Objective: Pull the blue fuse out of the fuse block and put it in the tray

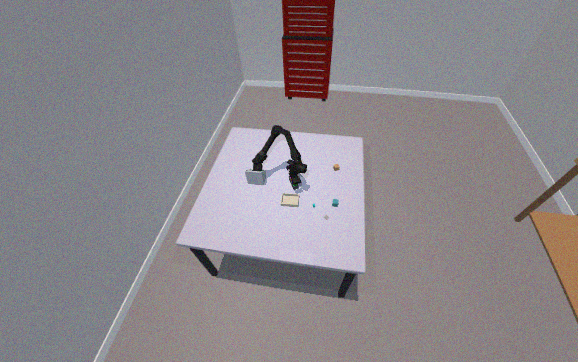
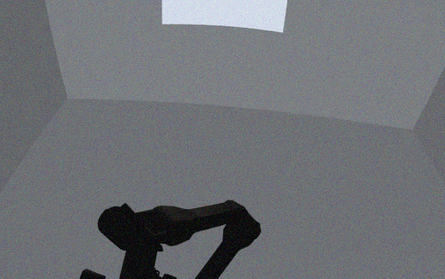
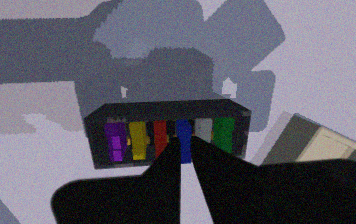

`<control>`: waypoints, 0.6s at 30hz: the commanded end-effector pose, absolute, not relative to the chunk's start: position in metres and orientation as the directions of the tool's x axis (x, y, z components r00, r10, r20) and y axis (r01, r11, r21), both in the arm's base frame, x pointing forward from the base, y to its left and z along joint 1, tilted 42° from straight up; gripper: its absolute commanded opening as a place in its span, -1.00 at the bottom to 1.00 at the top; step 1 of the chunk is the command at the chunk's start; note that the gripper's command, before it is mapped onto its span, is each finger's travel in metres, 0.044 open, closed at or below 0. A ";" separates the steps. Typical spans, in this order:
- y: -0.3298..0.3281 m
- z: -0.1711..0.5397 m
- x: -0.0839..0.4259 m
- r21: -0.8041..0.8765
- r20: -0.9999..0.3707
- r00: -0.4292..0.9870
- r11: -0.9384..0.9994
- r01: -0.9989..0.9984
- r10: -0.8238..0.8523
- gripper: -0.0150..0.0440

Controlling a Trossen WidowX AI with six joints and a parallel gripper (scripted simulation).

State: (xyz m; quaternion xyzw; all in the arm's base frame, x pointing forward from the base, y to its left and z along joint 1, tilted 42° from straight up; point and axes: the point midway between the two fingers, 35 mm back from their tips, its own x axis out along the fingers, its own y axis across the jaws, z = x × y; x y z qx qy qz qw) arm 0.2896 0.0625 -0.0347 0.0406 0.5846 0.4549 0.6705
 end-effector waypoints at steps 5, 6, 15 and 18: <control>0.059 -0.031 0.292 0.582 -0.749 -0.094 0.584 -0.566 0.656 -0.49; 0.058 -0.031 0.292 0.582 -0.749 -0.094 0.584 -0.566 0.656 -0.49; 0.056 -0.027 0.292 0.582 -0.749 -0.094 0.584 -0.566 0.656 -0.49; 0.055 -0.026 0.292 0.582 -0.749 -0.094 0.584 -0.565 0.656 -0.49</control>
